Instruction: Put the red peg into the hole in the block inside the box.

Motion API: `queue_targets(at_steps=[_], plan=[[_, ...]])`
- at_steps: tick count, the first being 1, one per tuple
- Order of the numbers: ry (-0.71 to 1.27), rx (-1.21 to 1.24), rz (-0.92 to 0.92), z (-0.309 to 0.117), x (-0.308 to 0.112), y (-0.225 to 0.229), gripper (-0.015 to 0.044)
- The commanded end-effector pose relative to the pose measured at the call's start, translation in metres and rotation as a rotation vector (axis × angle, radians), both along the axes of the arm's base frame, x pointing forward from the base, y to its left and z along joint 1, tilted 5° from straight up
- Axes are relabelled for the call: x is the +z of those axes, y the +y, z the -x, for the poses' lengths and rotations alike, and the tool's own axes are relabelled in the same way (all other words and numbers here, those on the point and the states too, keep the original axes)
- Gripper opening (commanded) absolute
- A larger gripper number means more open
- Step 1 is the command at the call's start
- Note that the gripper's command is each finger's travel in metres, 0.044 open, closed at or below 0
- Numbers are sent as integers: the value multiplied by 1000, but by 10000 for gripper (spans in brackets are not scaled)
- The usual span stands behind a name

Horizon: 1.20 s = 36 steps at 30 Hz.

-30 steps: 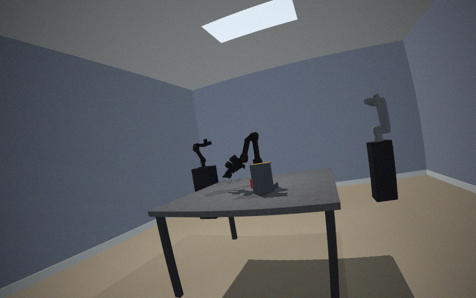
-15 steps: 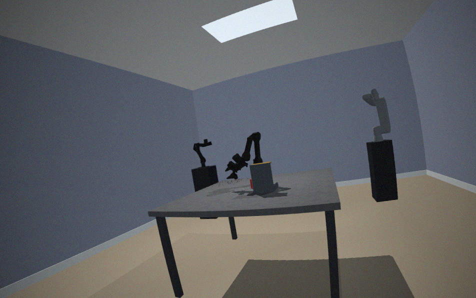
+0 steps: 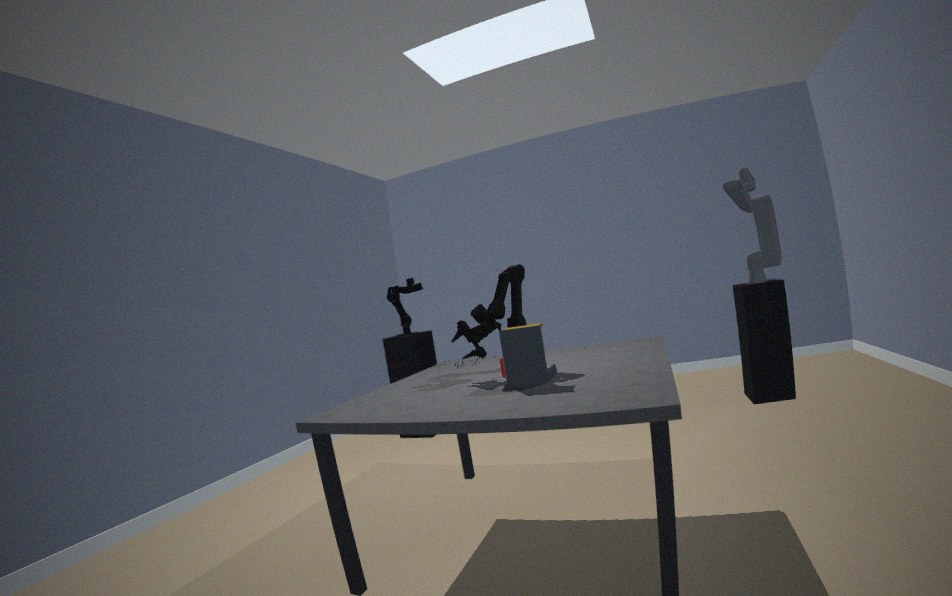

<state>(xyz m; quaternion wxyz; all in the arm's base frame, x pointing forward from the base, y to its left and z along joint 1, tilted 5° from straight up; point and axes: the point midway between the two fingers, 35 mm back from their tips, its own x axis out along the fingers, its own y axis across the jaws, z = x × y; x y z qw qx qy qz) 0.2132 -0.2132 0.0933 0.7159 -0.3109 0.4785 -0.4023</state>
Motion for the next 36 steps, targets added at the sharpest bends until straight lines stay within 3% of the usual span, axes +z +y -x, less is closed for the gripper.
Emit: queue_targets(at_steps=[1, 36], plan=[[122, 115, 13, -4, -2, 12, 440], [976, 1004, 359, -25, -8, 101, 440]])
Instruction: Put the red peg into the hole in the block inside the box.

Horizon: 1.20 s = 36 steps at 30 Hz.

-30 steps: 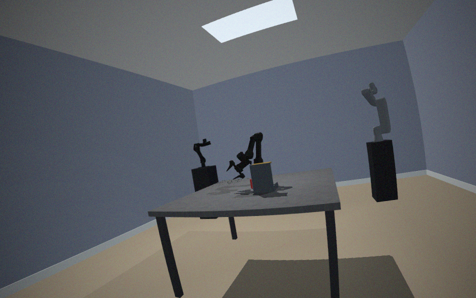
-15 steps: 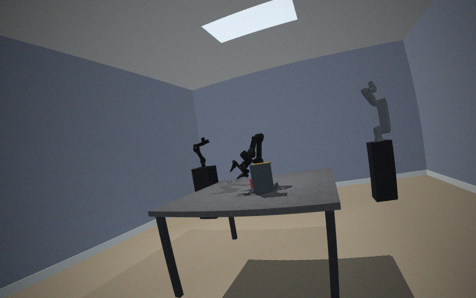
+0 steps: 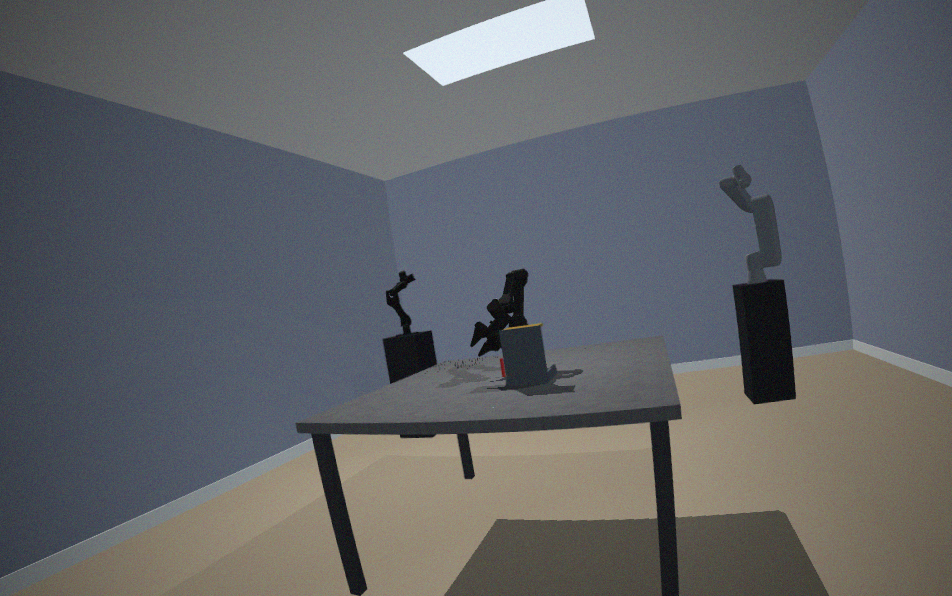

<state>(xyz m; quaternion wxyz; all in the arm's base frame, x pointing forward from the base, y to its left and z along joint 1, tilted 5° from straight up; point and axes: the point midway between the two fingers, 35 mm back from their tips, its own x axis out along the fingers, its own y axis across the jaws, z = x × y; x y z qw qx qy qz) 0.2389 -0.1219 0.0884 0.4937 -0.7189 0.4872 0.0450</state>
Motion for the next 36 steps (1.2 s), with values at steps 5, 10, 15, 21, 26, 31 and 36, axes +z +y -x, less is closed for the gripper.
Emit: queue_targets(at_steps=[5, 10, 15, 21, 26, 31, 36], plan=[[176, 242, 108, 1, -4, 22, 440], [269, 384, 181, 2, -6, 35, 440], [358, 527, 258, 3, -8, 47, 440], [457, 699, 359, 6, -10, 62, 440], [533, 843, 449, 9, -12, 74, 440], [555, 886, 477, 10, -13, 77, 440], [555, 886, 477, 10, -13, 77, 414]])
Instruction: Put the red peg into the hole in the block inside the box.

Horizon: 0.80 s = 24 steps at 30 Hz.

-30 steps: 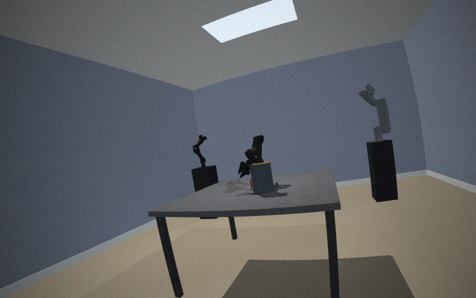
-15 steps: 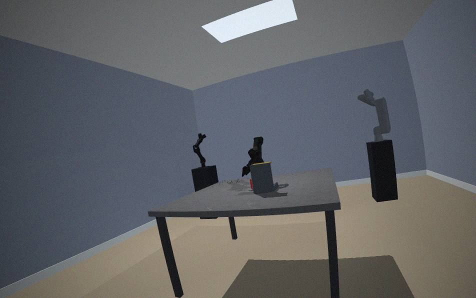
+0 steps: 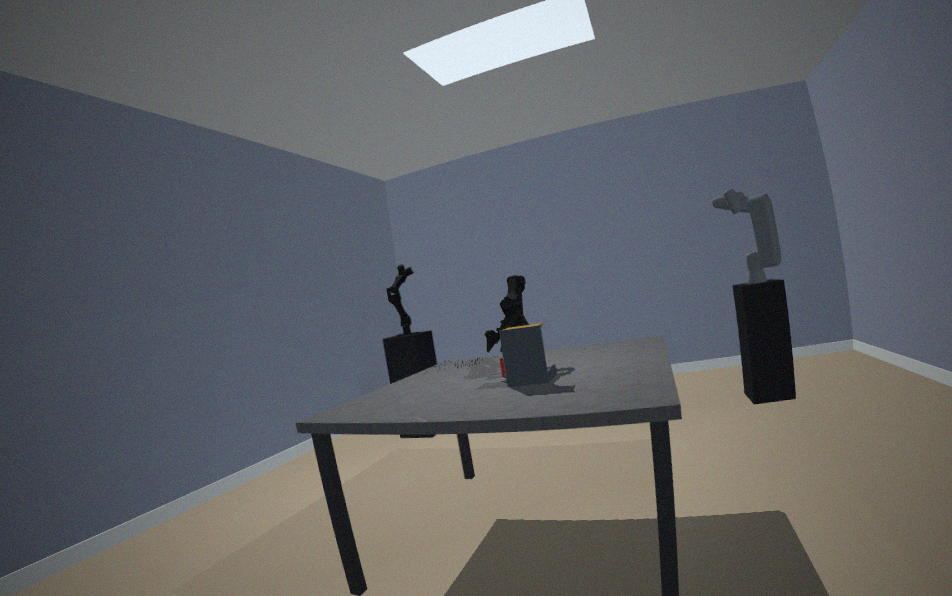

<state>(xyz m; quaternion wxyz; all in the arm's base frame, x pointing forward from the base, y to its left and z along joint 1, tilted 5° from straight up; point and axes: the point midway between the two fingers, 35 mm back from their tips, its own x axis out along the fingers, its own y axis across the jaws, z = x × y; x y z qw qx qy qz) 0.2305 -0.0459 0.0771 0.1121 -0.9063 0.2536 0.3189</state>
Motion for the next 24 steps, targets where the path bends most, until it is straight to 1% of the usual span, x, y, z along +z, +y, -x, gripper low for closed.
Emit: queue_targets(at_steps=[1, 7, 8, 24], plan=[[9, 17, 6, 2, -1, 1, 387], [10, 17, 6, 12, -2, 2, 230], [10, 17, 6, 12, -2, 2, 220], [10, 17, 6, 10, -7, 2, 220]])
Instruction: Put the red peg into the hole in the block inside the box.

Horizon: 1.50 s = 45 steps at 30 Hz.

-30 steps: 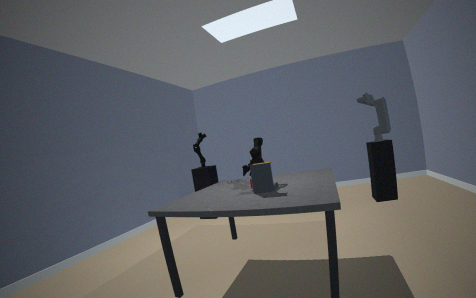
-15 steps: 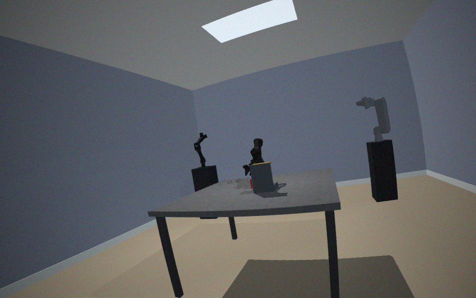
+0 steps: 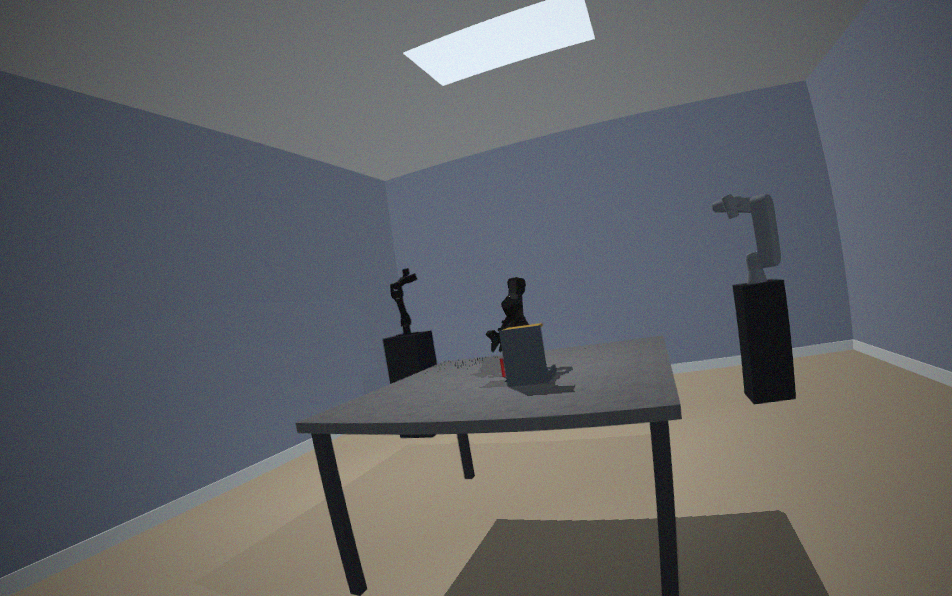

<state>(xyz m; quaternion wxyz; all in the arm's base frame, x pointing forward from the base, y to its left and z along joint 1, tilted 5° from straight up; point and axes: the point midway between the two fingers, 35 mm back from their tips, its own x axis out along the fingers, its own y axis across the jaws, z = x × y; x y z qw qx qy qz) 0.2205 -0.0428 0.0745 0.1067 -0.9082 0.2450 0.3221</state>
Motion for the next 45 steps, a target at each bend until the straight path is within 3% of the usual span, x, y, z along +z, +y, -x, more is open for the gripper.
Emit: queue_targets(at_steps=[1, 45], plan=[[5, -4, 3, -1, -6, -1, 220], [6, -4, 3, -4, -73, -3, 220]])
